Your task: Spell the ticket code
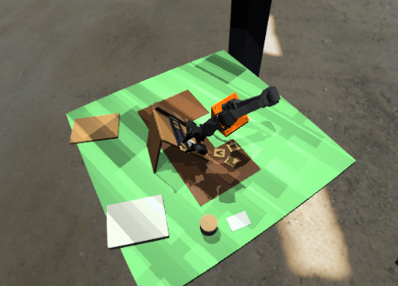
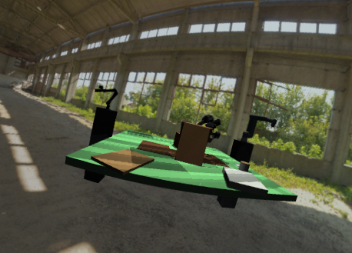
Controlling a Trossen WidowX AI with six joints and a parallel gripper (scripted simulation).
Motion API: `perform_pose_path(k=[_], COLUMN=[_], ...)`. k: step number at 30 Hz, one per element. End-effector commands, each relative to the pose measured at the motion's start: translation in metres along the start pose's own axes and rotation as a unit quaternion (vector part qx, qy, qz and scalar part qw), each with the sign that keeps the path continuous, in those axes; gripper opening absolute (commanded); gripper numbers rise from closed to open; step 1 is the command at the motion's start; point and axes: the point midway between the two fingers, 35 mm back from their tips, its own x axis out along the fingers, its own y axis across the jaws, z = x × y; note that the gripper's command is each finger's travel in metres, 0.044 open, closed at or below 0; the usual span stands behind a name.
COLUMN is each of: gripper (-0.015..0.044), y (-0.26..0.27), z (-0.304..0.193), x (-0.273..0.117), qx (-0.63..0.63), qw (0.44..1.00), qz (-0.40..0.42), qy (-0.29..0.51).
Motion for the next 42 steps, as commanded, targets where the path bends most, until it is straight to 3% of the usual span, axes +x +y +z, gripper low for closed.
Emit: perform_pose_path(k=[1, 42], gripper=[0.0, 0.0], y=[-0.001, -0.022], z=[0.0, 0.0], x=[0.0, 0.0], qx=[-0.003, -0.003], qw=[1.0, 1.0], qz=[0.002, 0.001], qy=[0.0, 0.0])
